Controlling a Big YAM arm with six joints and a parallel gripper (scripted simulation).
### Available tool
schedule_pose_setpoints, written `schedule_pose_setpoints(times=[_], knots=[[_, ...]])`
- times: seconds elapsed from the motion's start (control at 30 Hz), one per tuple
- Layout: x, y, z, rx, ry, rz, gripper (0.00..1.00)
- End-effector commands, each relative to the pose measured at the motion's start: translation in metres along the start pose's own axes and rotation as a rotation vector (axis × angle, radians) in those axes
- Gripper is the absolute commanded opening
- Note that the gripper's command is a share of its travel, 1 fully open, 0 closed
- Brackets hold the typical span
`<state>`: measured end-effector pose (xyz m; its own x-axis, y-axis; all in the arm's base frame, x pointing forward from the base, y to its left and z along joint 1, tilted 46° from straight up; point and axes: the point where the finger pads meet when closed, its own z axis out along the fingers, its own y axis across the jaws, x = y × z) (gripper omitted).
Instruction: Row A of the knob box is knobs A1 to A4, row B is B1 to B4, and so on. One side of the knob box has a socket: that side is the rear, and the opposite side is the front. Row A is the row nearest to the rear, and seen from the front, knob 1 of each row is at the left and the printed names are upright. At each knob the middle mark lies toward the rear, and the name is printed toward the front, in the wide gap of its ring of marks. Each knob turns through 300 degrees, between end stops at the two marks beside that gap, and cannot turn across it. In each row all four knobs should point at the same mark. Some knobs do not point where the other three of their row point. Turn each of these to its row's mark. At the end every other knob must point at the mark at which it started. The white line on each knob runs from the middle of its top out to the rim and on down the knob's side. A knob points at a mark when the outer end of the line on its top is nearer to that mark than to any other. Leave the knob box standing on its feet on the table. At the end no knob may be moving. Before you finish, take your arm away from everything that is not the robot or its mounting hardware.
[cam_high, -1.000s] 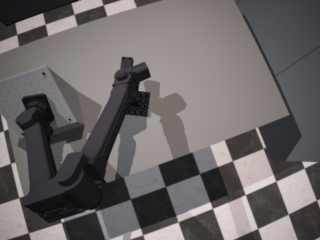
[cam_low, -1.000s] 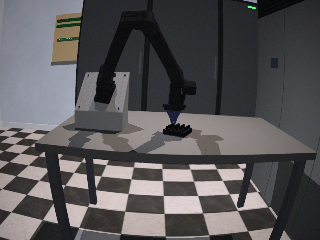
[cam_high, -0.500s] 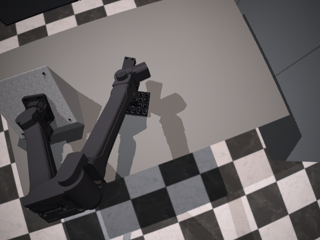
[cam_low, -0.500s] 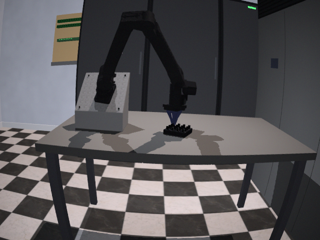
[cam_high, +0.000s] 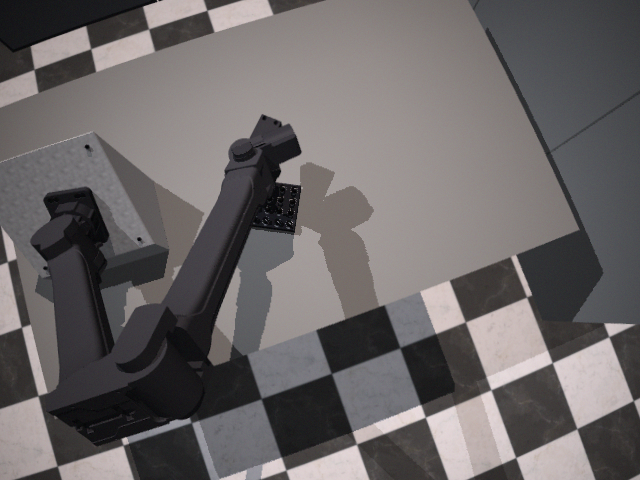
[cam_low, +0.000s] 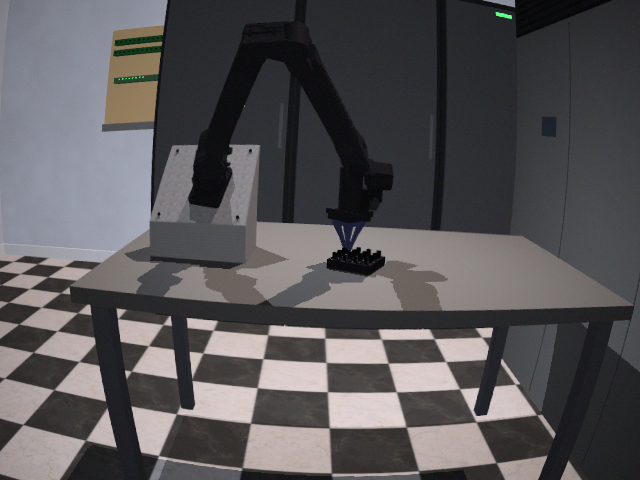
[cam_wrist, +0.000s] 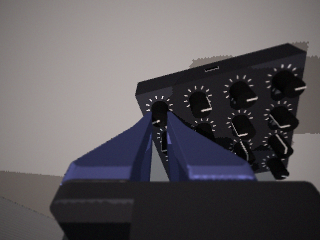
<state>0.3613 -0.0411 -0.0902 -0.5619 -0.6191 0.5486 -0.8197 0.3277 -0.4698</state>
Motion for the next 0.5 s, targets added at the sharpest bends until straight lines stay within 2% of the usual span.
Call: schedule_pose_setpoints(times=[0.0,0.47], knots=[[-0.0021,-0.0046,-0.0018,0.01,-0.009,0.147,0.08],[-0.0015,-0.0044,-0.0018,0.009,-0.008,0.438,0.08]])
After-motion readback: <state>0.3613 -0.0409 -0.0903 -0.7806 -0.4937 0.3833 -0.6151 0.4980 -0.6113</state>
